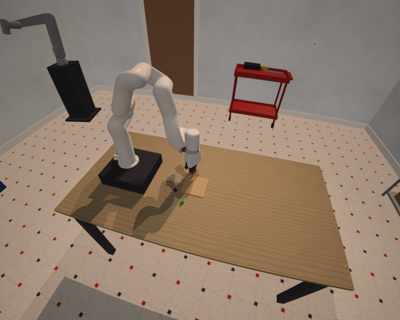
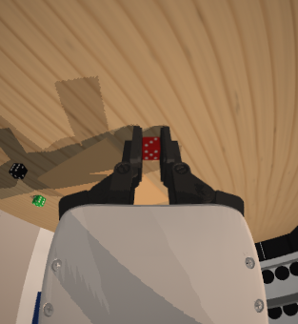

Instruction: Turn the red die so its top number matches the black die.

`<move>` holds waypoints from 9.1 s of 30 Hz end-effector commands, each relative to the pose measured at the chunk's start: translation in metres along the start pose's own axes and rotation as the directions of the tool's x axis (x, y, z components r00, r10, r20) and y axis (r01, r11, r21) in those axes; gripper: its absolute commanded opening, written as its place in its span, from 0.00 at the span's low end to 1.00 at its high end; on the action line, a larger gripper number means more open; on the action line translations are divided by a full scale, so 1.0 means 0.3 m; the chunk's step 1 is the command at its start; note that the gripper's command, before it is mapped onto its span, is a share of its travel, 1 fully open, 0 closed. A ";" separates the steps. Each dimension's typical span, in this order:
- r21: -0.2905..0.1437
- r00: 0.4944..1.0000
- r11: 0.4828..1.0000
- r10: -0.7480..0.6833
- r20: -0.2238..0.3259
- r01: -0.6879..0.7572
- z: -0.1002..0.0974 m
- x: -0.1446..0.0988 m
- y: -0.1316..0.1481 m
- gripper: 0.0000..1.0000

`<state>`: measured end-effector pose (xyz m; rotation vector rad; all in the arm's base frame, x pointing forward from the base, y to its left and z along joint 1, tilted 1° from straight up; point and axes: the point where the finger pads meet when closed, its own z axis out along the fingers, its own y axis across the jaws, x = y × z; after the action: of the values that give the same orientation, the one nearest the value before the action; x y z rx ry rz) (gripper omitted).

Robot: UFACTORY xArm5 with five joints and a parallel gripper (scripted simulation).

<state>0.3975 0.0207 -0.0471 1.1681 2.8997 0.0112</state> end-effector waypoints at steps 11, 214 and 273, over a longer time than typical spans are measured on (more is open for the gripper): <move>-0.002 1.000 1.000 0.000 0.002 0.000 -0.188 -0.004 0.002 0.11; 0.006 -0.506 -0.693 0.520 -0.688 -0.720 -0.305 -0.023 0.010 0.11; 0.009 -0.450 -0.694 0.456 -0.768 -0.720 -0.051 -0.016 0.005 0.11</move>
<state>0.4016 0.0182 -0.0321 2.8569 0.0480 1.3642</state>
